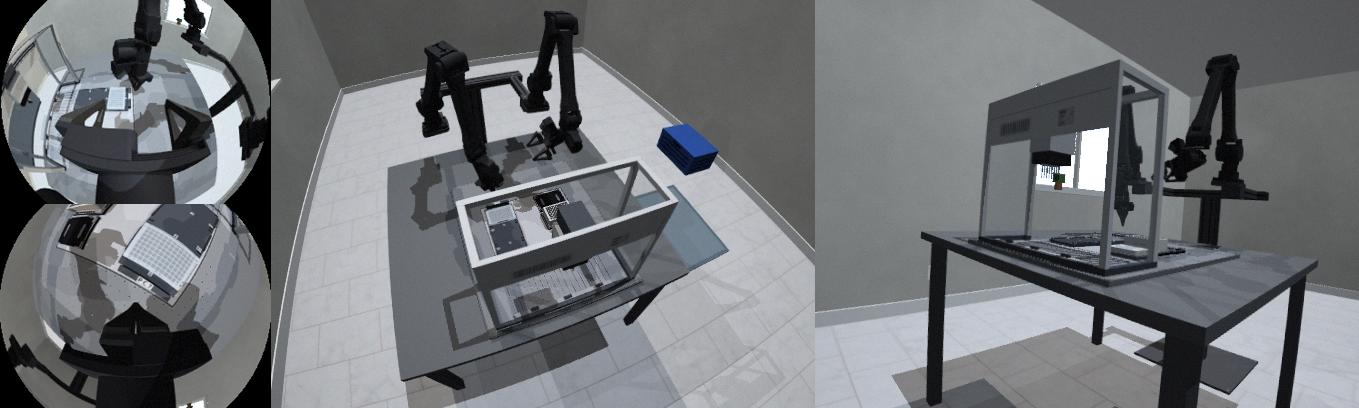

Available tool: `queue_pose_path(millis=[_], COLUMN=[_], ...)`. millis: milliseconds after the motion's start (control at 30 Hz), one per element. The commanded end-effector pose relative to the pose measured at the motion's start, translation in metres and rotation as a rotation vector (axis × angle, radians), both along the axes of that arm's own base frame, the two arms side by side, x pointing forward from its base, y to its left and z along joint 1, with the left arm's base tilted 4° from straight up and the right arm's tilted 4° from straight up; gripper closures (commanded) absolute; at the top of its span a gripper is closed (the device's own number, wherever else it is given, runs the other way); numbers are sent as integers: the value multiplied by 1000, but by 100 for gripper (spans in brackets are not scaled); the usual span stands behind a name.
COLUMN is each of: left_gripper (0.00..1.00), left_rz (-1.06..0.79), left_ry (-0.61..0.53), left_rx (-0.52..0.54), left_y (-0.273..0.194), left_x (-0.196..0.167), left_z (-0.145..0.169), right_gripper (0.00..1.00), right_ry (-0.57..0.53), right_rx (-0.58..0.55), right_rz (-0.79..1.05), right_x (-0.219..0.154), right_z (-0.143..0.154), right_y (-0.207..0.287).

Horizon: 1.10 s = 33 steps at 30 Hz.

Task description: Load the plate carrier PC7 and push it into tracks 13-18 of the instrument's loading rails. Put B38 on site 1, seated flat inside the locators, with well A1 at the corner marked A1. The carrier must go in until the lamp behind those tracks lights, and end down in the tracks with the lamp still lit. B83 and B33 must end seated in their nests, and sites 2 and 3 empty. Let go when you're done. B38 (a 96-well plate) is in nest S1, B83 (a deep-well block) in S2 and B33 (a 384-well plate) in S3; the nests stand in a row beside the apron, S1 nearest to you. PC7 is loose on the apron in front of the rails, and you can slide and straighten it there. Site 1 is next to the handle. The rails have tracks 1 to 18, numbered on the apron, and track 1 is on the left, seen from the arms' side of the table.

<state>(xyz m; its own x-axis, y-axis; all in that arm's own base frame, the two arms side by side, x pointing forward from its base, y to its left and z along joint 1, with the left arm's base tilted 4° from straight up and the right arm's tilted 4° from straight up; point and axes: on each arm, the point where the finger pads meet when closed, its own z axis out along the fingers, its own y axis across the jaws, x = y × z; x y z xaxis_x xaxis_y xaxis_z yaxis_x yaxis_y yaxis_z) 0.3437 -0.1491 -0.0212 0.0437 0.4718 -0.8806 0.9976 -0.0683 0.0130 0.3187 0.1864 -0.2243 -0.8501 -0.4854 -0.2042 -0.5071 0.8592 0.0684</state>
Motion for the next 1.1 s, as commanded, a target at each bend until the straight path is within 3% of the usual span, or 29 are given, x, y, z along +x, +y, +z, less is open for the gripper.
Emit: queue_pose_path(millis=[0, 300, 700, 1067], left_gripper=[0, 0, 0, 0], left_rz=[-25, -32, -26, -24], left_ry=[-5, -7, -21, -6], left_rx=[6, 9, 7, 7], left_y=[0, 1, 0, 0], left_x=[-3, -4, -1, -1], left_z=[-4, -4, 1, -4], right_gripper=[100, 100, 100, 100], right_ry=[67, 130, 125, 129], right_rx=[-58, -156, -161, -162], right_rz=[-296, -539, -525, -538], right_x=[-1, -9, -3, -1], right_z=[-4, -11, -5, -32], right_y=[11, 10, 15, 10])
